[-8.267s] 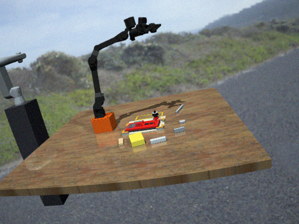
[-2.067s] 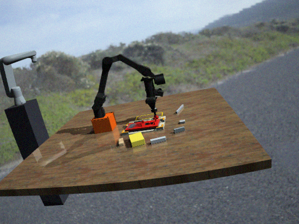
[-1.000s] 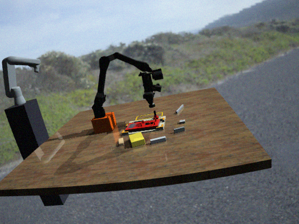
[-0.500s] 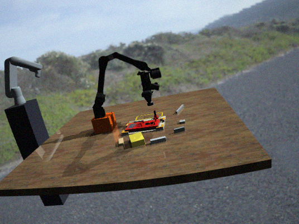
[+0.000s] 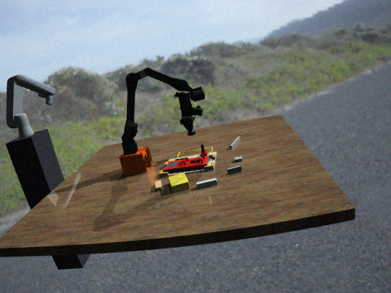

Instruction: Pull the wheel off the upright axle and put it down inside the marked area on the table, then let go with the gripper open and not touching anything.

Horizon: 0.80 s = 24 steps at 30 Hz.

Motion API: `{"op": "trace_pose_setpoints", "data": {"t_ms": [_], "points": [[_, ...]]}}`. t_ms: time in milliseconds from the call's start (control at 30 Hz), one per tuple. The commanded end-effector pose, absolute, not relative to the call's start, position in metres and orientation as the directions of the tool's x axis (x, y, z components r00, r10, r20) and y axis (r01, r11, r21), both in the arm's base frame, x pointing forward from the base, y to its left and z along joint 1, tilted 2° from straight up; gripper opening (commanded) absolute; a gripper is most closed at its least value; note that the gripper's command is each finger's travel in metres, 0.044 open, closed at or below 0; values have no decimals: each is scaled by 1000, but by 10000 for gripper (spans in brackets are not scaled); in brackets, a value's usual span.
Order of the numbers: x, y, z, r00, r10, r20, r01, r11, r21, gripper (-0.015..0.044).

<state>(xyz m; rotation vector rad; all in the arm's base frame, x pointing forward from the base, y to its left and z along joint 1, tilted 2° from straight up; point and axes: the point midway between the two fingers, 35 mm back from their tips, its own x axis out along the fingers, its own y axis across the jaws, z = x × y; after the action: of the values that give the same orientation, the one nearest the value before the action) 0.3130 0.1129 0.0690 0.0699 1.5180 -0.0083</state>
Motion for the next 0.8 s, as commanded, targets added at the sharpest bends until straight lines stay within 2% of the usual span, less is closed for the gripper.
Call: {"op": "trace_pose_setpoints", "data": {"t_ms": [0, 400, 767], "points": [[309, 115, 69, 62, 35, -997, 56, 998, 39, 0], [312, 117, 41, 62, 35, -997, 56, 998, 39, 0], [315, 119, -30, 61, 35, -998, 56, 998, 38, 0]]}}
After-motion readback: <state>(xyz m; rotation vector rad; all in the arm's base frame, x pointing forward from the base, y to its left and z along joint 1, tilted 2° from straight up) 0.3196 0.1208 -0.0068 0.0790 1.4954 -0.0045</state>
